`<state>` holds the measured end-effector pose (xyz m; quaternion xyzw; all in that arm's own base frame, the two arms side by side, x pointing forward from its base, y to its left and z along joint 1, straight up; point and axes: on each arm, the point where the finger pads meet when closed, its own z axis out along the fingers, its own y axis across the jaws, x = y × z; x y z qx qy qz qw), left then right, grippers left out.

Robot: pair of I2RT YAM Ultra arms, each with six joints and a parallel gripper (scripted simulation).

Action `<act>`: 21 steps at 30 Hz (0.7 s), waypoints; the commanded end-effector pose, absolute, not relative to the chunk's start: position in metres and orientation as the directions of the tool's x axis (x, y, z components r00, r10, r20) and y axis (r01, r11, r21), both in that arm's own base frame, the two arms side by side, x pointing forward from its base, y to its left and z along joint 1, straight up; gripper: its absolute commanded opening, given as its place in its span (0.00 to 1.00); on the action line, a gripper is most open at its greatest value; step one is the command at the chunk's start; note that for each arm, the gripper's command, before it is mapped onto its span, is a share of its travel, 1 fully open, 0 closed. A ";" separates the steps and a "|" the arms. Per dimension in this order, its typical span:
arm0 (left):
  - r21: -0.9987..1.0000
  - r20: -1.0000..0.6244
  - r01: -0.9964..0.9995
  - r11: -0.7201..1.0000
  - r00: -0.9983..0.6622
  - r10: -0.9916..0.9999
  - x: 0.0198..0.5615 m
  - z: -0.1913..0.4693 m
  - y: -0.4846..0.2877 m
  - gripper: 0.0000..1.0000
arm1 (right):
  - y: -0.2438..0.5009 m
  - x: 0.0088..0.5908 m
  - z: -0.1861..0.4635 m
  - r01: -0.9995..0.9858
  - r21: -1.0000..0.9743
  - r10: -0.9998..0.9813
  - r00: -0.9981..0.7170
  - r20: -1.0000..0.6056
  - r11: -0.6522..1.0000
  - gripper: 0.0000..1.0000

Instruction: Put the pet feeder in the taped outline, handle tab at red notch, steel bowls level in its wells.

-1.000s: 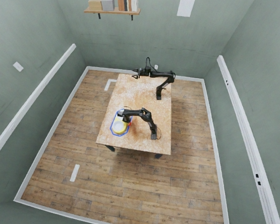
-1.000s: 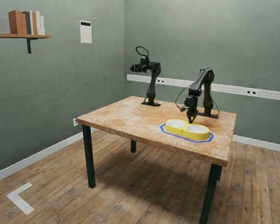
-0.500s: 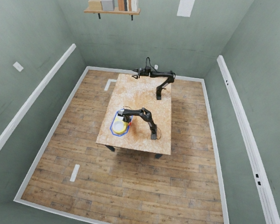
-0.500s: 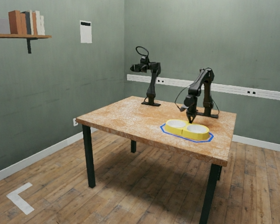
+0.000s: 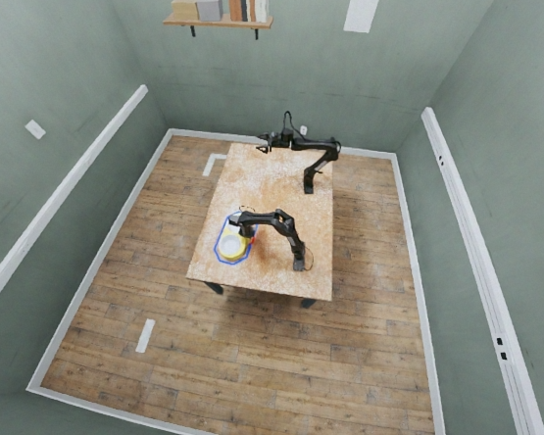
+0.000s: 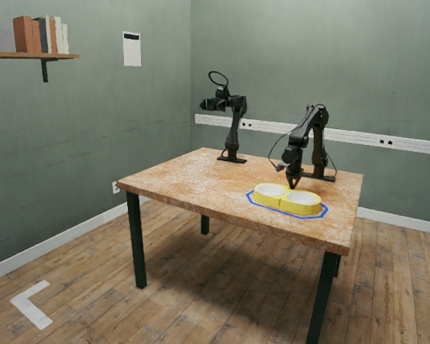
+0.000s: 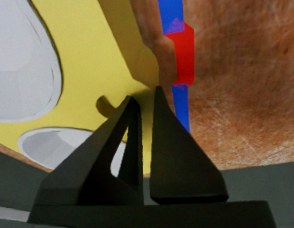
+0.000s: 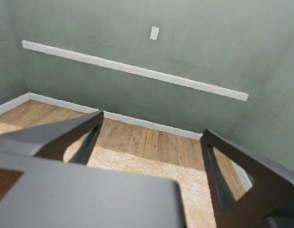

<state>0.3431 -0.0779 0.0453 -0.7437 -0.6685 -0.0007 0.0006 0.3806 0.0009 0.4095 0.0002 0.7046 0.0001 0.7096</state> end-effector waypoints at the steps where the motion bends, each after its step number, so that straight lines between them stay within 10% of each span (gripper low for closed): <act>1: 0.011 -0.021 0.994 -0.105 0.106 0.994 0.337 0.056 -0.086 0.16 | 0.004 0.379 0.429 -0.006 -0.007 -0.007 0.054 -0.999 1.000 1.00; 10: 0.004 -0.020 0.992 -0.128 0.128 0.992 0.334 0.054 -0.086 0.16 | 0.004 0.379 0.429 -0.006 -0.007 -0.007 0.054 -0.999 1.000 1.00; 11: 0.037 0.013 0.998 -0.045 0.045 0.999 0.360 0.049 -0.071 0.47 | 0.004 0.379 0.429 -0.006 -0.007 -0.007 0.054 -0.999 1.000 1.00; 21: 0.069 0.007 0.997 -0.042 0.042 0.999 0.361 0.066 -0.070 0.47 | 0.004 0.379 0.429 -0.006 -0.007 -0.007 0.054 -0.999 1.000 1.00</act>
